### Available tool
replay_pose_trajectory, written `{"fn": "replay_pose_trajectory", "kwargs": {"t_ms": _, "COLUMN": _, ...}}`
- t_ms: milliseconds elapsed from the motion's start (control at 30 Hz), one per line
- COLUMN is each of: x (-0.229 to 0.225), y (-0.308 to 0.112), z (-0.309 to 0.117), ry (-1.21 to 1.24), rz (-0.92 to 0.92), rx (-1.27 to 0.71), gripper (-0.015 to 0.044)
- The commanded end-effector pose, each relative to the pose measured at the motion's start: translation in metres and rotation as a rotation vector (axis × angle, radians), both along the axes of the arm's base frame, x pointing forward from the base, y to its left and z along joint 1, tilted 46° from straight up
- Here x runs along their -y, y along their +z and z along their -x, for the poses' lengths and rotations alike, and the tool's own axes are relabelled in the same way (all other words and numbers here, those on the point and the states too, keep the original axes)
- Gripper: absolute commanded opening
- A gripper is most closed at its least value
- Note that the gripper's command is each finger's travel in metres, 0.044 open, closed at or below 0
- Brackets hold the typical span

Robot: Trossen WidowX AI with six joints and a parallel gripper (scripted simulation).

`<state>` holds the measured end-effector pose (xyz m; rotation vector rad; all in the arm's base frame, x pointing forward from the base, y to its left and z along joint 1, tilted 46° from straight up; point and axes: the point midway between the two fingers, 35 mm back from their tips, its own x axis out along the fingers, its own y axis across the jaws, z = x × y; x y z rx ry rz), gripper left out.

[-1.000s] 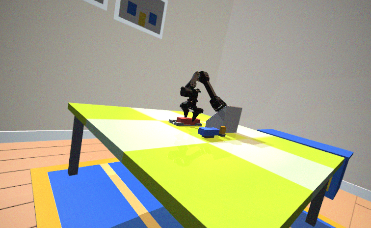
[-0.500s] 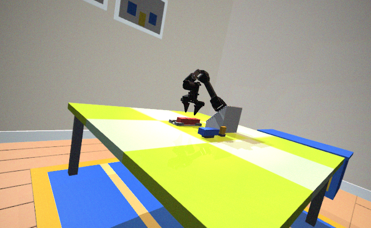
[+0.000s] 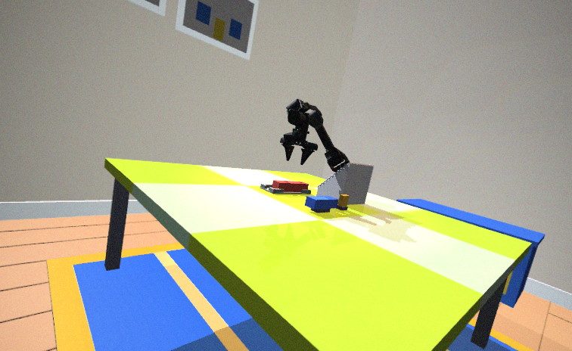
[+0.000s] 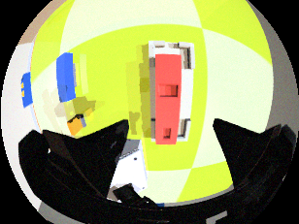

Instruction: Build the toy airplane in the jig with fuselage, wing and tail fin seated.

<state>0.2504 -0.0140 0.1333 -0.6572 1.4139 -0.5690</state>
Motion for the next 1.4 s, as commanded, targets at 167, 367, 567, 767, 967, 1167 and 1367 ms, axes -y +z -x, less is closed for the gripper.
{"fn": "replay_pose_trajectory", "kwargs": {"t_ms": 167, "x": -0.066, "y": -0.05, "z": -0.047, "ry": 0.032, "rz": -0.027, "rx": -0.018, "gripper": 0.044}}
{"fn": "replay_pose_trajectory", "kwargs": {"t_ms": 367, "x": -0.123, "y": -0.107, "z": -0.068, "ry": 0.03, "rz": -0.031, "rx": -0.018, "gripper": 0.044}}
{"fn": "replay_pose_trajectory", "kwargs": {"t_ms": 567, "x": -0.172, "y": -0.171, "z": -0.071, "ry": 0.008, "rz": -0.018, "rx": -0.006, "gripper": 0.044}}
{"fn": "replay_pose_trajectory", "kwargs": {"t_ms": 767, "x": -0.18, "y": -0.185, "z": -0.07, "ry": 0.003, "rz": -0.014, "rx": -0.003, "gripper": 0.044}}
{"fn": "replay_pose_trajectory", "kwargs": {"t_ms": 967, "x": -0.151, "y": -0.214, "z": -0.073, "ry": 0.003, "rz": -0.013, "rx": -0.002, "gripper": 0.044}}
{"fn": "replay_pose_trajectory", "kwargs": {"t_ms": 1167, "x": -0.146, "y": -0.219, "z": -0.074, "ry": 0.003, "rz": -0.013, "rx": -0.002, "gripper": 0.044}}
{"fn": "replay_pose_trajectory", "kwargs": {"t_ms": 1367, "x": -0.138, "y": -0.227, "z": -0.075, "ry": 0.003, "rz": -0.012, "rx": -0.002, "gripper": 0.044}}
